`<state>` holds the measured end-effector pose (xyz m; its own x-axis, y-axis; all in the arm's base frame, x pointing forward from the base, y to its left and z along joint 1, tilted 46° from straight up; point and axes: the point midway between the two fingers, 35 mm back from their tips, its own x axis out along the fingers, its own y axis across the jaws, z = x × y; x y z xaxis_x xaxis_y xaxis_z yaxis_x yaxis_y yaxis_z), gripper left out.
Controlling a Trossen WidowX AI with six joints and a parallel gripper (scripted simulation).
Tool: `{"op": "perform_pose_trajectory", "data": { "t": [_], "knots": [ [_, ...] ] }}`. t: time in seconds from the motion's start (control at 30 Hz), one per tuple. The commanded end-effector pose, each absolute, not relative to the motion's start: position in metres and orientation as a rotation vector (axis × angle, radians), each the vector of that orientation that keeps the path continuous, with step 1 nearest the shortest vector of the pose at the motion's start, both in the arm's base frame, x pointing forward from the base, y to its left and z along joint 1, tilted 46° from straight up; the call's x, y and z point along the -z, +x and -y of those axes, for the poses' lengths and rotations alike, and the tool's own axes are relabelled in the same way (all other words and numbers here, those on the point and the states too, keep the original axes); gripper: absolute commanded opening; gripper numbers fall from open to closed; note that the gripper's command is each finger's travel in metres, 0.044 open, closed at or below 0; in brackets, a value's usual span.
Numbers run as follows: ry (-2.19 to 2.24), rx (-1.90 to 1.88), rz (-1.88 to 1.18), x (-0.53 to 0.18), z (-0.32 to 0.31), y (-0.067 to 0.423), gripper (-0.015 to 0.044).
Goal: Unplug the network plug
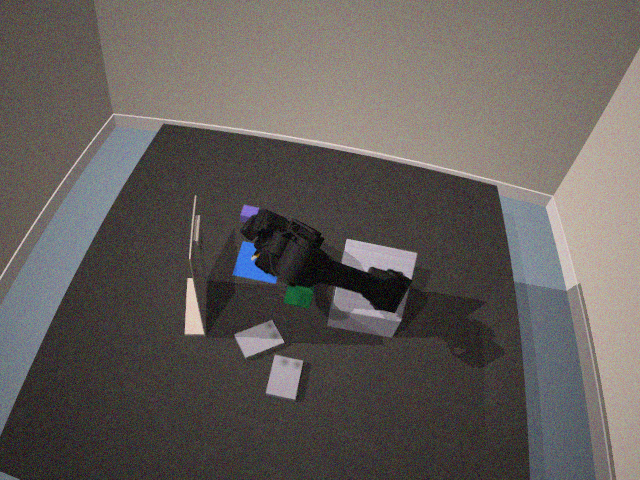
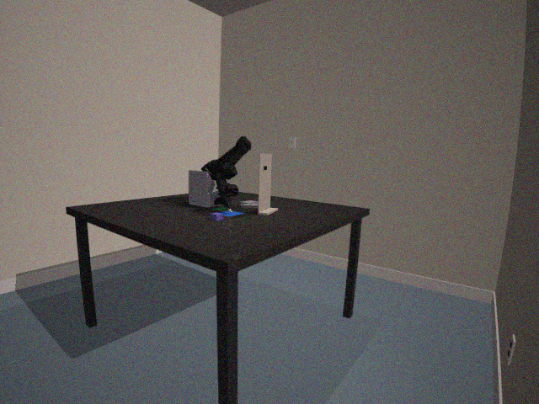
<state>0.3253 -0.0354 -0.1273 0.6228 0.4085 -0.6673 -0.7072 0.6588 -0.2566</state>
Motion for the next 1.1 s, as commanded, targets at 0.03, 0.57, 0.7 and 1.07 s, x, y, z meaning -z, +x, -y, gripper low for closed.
{"op": "perform_pose_trajectory", "data": {
  "t": [0.03, 0.57, 0.7, 1.07],
  "knots": [
    [-0.532, -0.680, -0.619, 0.1312, 0.0321, 0.3231, 0.0000],
    [-0.532, -0.680, -0.618, 0.1327, 0.0278, 0.3260, 0.0000],
    [-0.535, -0.680, -0.613, 0.1309, 0.0296, 0.3259, 0.0000],
    [-0.535, -0.680, -0.613, 0.1309, 0.0296, 0.3259, 0.0156]
  ]
}}
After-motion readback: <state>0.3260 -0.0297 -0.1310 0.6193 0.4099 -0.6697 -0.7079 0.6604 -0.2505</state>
